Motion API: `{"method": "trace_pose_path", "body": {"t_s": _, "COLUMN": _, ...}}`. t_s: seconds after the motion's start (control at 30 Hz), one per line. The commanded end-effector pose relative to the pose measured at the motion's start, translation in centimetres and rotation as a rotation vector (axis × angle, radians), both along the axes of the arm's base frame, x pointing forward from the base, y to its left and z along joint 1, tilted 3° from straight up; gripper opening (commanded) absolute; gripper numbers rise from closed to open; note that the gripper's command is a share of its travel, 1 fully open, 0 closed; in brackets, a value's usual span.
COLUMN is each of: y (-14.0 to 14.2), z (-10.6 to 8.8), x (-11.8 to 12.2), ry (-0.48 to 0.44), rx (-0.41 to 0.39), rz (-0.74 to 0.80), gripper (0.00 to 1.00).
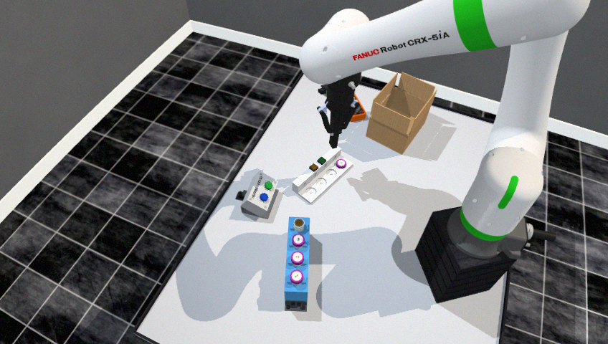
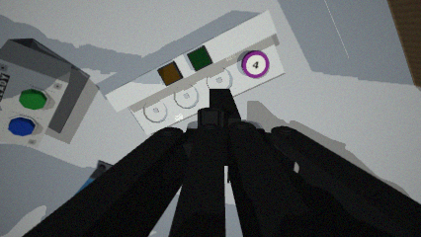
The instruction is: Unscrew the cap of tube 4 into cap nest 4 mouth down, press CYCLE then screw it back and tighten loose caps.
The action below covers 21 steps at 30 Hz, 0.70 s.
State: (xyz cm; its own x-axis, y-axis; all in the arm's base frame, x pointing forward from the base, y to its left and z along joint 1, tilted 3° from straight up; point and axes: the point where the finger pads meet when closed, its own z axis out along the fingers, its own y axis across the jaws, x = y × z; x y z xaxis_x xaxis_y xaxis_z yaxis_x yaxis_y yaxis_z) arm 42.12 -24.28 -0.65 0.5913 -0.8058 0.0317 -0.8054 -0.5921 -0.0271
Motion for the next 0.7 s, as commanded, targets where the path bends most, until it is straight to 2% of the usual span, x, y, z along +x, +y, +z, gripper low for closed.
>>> {"method": "trace_pose_path", "body": {"t_s": 0.0, "y": 1.8, "z": -0.4, "x": 1.8, "ry": 0.004, "rx": -0.029, "rz": -0.278, "gripper": 0.1}}
{"method": "trace_pose_path", "body": {"t_s": 0.13, "y": 3.2, "z": -0.8, "x": 2.9, "ry": -0.001, "rx": -0.022, "rz": -0.454, "gripper": 0.1}}
{"method": "trace_pose_path", "body": {"t_s": 0.2, "y": 3.2, "z": -0.8, "x": 2.9, "ry": -0.001, "rx": -0.022, "rz": -0.454, "gripper": 0.1}}
{"method": "trace_pose_path", "body": {"t_s": 0.27, "y": 4.4, "z": -1.1, "x": 4.0, "ry": -0.006, "rx": -0.017, "rz": -0.62, "gripper": 0.1}}
{"method": "trace_pose_path", "body": {"t_s": 0.67, "y": 11.0, "z": -2.9, "x": 9.7, "ry": -0.006, "rx": -0.018, "rz": -0.634, "gripper": 0.1}}
